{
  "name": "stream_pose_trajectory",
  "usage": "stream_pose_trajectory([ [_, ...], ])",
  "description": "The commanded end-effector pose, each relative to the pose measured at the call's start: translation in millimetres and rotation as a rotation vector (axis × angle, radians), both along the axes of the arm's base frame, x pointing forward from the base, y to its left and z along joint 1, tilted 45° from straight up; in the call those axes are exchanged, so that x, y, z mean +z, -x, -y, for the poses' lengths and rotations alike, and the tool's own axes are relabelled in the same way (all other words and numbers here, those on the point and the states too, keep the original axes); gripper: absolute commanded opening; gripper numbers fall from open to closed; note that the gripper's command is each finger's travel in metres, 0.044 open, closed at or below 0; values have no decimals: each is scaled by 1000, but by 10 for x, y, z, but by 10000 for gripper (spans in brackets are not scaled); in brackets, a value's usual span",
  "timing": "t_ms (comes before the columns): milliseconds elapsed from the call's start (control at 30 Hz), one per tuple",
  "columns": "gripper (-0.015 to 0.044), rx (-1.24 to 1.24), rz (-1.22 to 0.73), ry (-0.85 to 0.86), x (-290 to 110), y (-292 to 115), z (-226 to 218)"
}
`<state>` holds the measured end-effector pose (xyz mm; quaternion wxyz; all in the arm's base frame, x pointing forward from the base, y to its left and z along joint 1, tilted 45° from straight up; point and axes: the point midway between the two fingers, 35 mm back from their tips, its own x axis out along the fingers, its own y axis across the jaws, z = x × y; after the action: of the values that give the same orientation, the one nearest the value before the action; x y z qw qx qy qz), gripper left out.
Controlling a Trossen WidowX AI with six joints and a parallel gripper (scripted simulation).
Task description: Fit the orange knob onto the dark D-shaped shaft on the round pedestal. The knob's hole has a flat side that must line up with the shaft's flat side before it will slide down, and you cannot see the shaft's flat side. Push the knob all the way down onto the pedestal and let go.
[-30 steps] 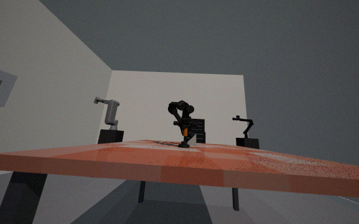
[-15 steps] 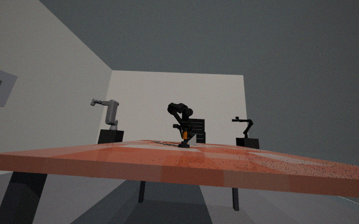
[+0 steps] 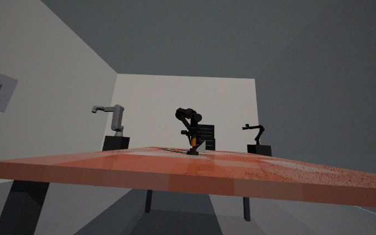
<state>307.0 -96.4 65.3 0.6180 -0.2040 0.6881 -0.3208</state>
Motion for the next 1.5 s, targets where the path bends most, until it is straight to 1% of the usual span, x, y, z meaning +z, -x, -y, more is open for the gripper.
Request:
stream_pose_trajectory([
  [0,0,5,0,4,5,-2,8],
  [333,0,11,-6,2,37,-7,-23],
  [567,0,156,-143,-28,21,-7,-27],
  [1467,0,155,-143,-28,17,-2,8],
])
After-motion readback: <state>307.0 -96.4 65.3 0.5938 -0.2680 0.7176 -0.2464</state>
